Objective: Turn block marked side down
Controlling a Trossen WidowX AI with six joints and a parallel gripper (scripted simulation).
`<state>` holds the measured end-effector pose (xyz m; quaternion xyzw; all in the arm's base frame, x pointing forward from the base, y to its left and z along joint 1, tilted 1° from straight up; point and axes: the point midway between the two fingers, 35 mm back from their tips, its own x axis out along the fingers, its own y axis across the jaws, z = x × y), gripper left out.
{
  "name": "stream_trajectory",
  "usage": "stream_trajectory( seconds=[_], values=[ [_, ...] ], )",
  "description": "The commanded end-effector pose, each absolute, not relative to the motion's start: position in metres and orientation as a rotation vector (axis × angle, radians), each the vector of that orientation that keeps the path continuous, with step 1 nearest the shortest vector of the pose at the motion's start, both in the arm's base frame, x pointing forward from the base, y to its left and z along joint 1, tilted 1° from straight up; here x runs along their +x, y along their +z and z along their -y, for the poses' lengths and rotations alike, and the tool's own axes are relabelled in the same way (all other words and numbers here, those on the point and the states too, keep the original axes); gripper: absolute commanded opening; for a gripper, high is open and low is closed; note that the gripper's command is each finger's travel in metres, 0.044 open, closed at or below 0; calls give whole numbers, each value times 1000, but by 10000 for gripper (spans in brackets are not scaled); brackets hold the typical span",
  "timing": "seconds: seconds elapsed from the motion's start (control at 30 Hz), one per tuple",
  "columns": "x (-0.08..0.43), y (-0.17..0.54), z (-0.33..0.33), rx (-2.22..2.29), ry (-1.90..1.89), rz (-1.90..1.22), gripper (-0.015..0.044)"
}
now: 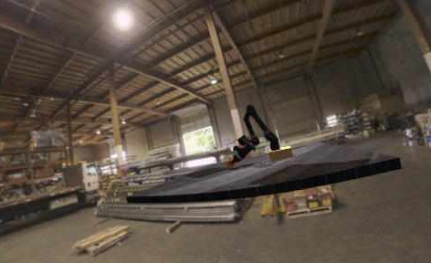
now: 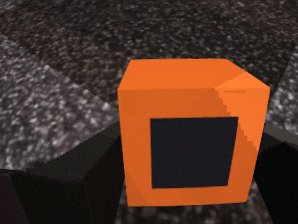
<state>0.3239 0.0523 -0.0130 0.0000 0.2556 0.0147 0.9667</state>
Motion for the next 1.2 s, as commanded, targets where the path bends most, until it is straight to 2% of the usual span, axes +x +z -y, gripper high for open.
stream_trajectory(
  seconds=[0.0,0.33,0.9,1.17],
  values=[
    [324,-11,-52,-6,27,-502,0],
    [324,-11,-52,-6,27,-502,0],
    [324,-11,-52,-6,27,-502,440],
    [324,-11,-52,-6,27,-502,440]
  ],
)
